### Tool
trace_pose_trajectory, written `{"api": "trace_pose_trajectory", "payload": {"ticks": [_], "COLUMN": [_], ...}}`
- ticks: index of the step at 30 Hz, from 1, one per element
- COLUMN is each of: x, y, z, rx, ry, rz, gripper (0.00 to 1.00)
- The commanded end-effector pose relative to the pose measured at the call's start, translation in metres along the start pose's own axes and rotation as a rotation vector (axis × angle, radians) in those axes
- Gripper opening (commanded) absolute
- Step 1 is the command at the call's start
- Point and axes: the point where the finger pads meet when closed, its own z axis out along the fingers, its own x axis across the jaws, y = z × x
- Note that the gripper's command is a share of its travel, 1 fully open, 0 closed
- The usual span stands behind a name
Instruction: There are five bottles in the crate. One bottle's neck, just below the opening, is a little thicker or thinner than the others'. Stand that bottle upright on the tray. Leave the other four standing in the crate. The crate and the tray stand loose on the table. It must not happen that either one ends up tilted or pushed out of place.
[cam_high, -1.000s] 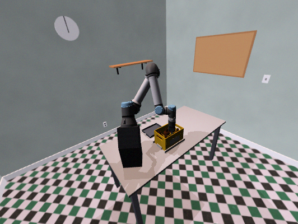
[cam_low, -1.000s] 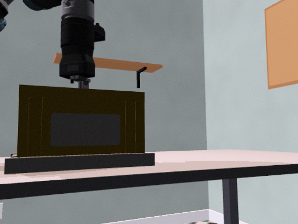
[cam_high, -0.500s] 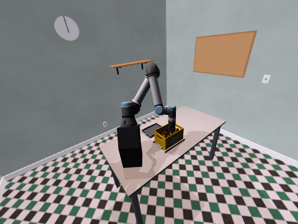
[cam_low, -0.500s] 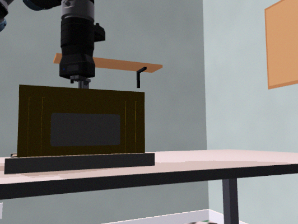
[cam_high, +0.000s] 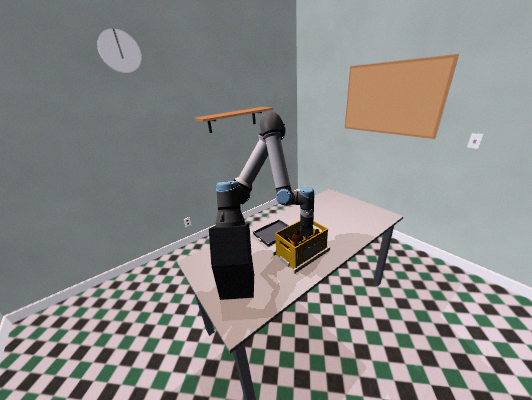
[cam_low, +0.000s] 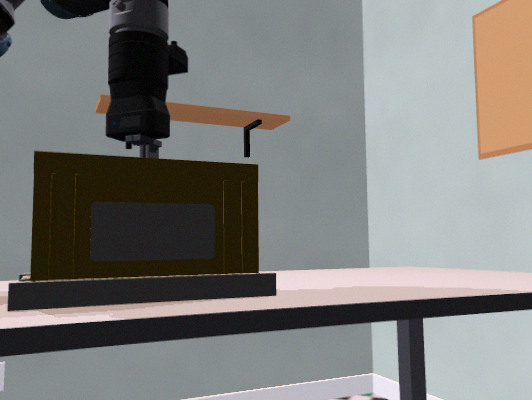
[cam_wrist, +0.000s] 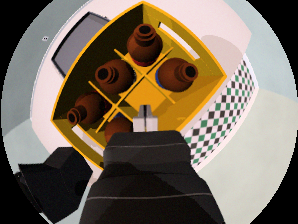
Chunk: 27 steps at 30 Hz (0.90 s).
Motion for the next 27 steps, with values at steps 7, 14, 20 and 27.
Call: {"api": "trace_pose_trajectory", "payload": {"ticks": [7,14,20,27], "x": [0.0005,0.0005,0.0005,0.0005], "y": [0.0000,0.0000,0.0000,0.0000], "z": [-0.0004,-0.0004,-0.0004,-0.0004], "rx": [0.000,0.000,0.000,0.000], "ry": [0.001,0.001,0.001,0.001], "rz": [0.000,0.000,0.000,0.000], "gripper": [0.00,0.00,1.00,1.00]}}
